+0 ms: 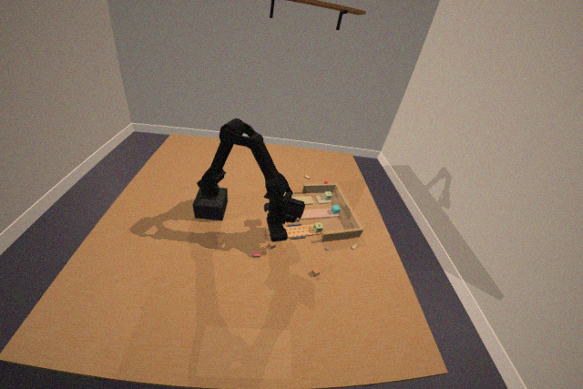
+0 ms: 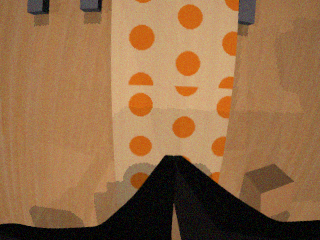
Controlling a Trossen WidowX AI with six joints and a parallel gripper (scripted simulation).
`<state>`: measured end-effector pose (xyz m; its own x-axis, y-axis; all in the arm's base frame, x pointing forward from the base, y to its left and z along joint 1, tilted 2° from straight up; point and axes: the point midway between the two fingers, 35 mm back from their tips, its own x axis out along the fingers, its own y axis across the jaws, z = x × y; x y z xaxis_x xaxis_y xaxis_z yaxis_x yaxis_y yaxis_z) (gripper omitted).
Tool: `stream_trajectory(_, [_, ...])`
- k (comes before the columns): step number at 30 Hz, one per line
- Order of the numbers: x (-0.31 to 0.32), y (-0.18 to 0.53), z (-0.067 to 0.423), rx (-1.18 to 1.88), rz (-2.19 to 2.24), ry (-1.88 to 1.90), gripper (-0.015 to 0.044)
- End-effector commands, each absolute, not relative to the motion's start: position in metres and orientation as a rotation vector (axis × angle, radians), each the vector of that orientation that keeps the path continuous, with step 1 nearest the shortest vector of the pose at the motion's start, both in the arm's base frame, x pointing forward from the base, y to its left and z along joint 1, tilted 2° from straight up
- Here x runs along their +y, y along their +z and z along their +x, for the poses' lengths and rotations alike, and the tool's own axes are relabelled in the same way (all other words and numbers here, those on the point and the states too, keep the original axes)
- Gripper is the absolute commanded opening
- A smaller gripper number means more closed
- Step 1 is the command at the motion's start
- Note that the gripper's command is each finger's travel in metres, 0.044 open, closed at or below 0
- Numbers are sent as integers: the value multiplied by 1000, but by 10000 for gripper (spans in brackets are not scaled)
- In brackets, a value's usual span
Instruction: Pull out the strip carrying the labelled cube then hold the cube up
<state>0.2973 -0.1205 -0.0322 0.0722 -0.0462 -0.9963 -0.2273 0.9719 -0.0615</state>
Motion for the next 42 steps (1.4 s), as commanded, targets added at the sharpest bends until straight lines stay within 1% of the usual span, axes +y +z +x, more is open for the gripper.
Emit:
stream_trajectory(1, [-120, -40, 280, 1532, -211, 148, 0])
stream_trajectory(33, [-129, -42, 241, 1535, -211, 148, 0])
stream_trajectory(42, [-129, -42, 240, 1535, -211, 148, 0])
